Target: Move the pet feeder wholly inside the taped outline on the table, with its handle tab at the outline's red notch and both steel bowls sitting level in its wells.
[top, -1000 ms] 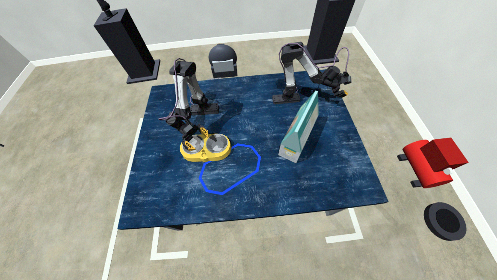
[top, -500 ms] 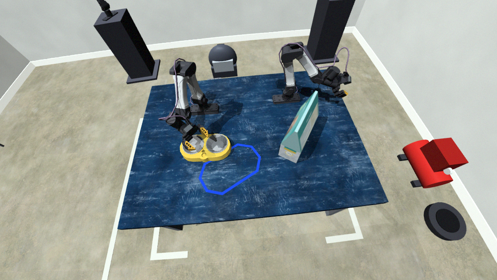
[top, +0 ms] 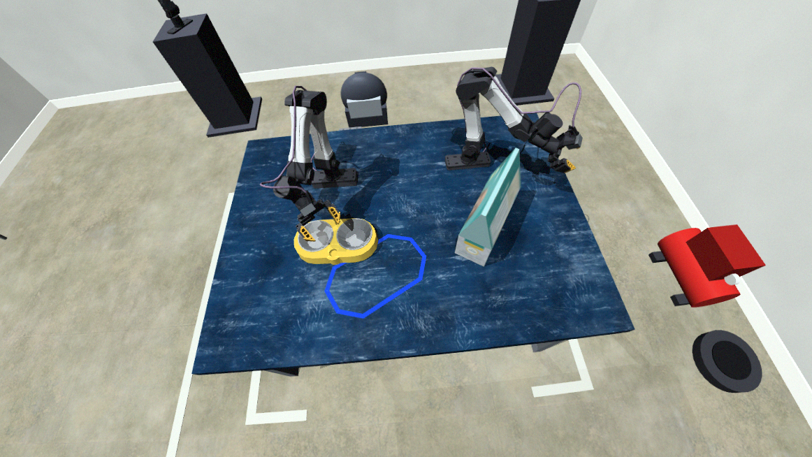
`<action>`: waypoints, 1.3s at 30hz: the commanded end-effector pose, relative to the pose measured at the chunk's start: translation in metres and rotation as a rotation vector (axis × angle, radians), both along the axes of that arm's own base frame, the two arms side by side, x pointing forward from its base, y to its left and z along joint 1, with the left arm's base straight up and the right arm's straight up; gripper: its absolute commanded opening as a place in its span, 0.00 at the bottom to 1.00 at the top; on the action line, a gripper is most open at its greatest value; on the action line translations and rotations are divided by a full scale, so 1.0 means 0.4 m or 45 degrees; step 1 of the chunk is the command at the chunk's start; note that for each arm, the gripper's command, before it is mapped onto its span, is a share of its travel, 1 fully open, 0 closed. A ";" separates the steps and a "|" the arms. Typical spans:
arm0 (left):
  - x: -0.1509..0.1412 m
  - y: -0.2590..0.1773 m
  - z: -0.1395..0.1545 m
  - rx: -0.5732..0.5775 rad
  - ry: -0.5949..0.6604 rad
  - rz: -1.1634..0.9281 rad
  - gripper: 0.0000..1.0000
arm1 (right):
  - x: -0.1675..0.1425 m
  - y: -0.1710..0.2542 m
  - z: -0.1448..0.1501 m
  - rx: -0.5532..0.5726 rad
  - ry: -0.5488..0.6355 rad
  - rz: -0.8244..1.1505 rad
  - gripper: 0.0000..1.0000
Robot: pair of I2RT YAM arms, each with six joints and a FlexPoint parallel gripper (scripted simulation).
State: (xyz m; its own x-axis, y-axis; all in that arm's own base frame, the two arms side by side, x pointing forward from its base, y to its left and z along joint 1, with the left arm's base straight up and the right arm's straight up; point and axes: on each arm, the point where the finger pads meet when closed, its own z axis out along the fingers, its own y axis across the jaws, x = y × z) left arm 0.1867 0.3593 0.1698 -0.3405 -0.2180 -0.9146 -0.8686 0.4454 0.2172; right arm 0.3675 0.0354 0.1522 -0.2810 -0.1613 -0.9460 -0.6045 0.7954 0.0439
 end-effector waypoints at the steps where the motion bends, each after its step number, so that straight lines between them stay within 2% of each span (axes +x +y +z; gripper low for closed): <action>1: 0.046 0.002 0.074 0.027 -0.095 -0.026 1.00 | -0.005 -0.016 -0.040 -0.100 0.244 -0.124 1.00; 6: 0.166 -0.044 0.160 0.034 -0.210 -0.144 1.00 | -0.031 -0.034 -0.067 -0.186 0.472 -0.303 1.00; 10: 0.261 -0.110 0.261 0.045 -0.336 -0.262 1.00 | -0.049 -0.043 -0.085 -0.261 0.643 -0.435 1.00; 16: 0.416 -0.286 0.423 0.075 -0.473 -0.532 1.00 | -0.069 -0.046 -0.088 -0.358 0.846 -0.606 1.00; 18: 0.416 -0.286 0.423 0.075 -0.473 -0.532 1.00 | -0.069 -0.046 -0.088 -0.358 0.846 -0.606 1.00; 21: 0.486 -0.399 0.447 0.061 -0.477 -0.690 1.00 | -0.068 -0.042 -0.086 -0.385 0.899 -0.647 1.00; 25: 0.555 -0.589 0.488 0.059 -0.479 -0.933 1.00 | -0.062 -0.035 -0.084 -0.411 0.946 -0.680 1.00; 29: 0.591 -0.797 0.504 0.044 -0.462 -1.185 1.00 | -0.052 -0.028 -0.080 -0.420 0.957 -0.685 1.00; 33: 0.594 -1.030 0.473 -0.054 -0.405 -1.491 1.00 | -0.038 -0.020 -0.072 -0.406 0.936 -0.674 1.00; 35: 0.594 -1.030 0.473 -0.054 -0.405 -1.491 1.00 | -0.038 -0.020 -0.072 -0.406 0.936 -0.674 1.00; 39: 0.546 -1.248 0.425 -0.148 -0.308 -1.778 1.00 | -0.039 -0.020 -0.074 -0.414 0.936 -0.667 1.00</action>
